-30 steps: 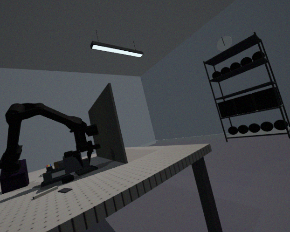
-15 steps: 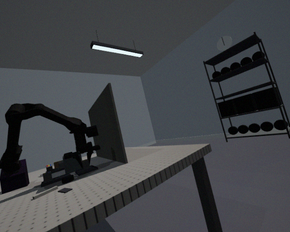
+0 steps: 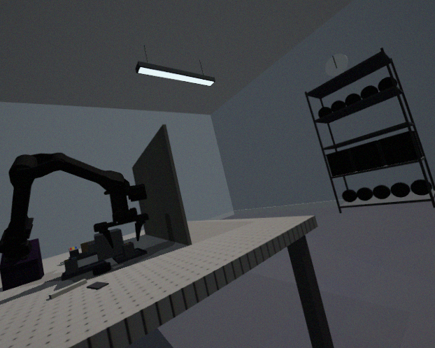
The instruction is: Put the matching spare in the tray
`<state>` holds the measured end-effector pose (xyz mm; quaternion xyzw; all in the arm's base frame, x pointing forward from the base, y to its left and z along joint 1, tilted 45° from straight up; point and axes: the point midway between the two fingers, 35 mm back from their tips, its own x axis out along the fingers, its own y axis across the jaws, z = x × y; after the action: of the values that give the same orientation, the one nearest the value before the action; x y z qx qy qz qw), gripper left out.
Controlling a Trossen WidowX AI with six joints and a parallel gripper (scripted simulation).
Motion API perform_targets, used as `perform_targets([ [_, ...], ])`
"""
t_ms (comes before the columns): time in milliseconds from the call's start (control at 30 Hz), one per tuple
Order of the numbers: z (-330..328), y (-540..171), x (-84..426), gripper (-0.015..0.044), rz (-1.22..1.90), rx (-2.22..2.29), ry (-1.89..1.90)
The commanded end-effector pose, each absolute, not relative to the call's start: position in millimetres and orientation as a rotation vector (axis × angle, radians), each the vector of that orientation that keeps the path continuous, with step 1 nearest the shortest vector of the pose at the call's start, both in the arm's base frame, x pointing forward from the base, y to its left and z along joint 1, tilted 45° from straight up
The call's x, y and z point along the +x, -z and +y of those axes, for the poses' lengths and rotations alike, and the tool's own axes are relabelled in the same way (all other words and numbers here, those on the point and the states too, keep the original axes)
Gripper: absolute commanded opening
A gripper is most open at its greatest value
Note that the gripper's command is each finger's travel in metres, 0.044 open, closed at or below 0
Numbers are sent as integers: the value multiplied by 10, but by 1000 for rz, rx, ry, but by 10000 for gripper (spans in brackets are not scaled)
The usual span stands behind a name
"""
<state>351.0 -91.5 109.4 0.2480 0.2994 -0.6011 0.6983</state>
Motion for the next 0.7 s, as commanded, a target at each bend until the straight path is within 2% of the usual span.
perform_targets([
  [0, -500, -1517, 3494, 440, 651, 563, 1318],
  [100, -329, -1710, 3420, 440, 650, 558, 1319],
  [667, -319, -1683, 3444, 440, 652, 561, 1299],
])
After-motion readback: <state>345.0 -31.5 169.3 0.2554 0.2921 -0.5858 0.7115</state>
